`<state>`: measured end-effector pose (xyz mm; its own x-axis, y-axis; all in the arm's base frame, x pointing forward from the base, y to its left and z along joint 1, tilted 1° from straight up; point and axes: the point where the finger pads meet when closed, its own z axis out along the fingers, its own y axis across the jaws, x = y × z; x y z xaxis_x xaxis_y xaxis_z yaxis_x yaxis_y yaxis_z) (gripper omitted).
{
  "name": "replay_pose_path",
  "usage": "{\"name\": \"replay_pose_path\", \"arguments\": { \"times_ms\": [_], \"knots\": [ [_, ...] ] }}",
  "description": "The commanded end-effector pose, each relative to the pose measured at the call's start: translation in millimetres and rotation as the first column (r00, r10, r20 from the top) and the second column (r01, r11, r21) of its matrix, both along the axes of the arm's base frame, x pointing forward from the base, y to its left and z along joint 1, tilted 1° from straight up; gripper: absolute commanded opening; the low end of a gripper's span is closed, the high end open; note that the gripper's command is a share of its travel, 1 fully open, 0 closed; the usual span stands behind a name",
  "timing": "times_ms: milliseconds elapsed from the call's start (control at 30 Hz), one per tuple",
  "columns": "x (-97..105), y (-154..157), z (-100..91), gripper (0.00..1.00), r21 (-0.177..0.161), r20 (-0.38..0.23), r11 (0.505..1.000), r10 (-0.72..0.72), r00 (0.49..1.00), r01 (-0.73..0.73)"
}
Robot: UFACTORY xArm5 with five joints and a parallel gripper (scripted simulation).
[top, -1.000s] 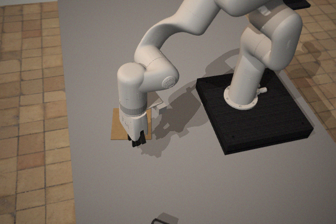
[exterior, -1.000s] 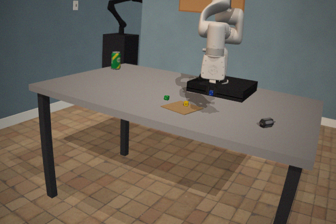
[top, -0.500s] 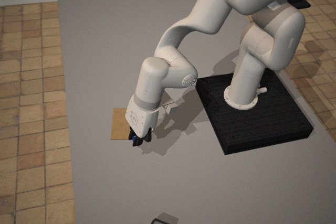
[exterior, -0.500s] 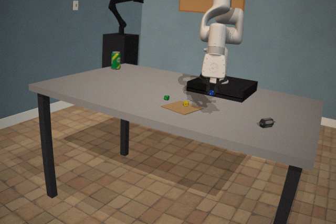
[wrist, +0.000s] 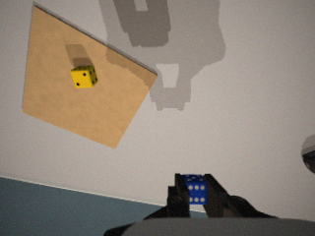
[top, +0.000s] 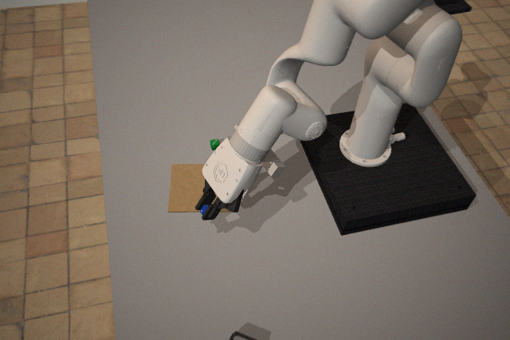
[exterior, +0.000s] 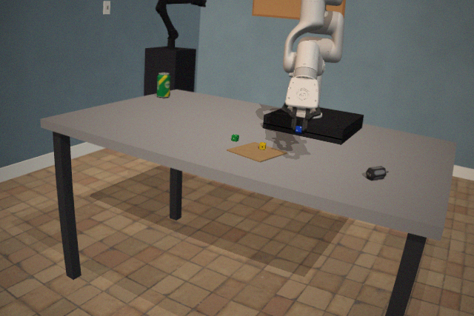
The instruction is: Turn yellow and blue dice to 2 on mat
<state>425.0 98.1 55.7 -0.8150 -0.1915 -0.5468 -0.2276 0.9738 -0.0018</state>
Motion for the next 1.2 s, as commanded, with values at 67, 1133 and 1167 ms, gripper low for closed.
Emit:
{"name": "replay_pose_path", "arguments": {
  "times_ms": [67,1133,1167],
  "knots": [
    [0,0,-1.3,0.15,0.046,0.212,0.999,-0.002,0.977,-0.008],
    [-2,-1,-22.1,0.15,0.077,0.357,0.997,-0.010,0.934,-0.018],
    [-2,-1,-25.7,0.15,0.077,0.357,0.997,-0.010,0.934,-0.018]
  ]
}}
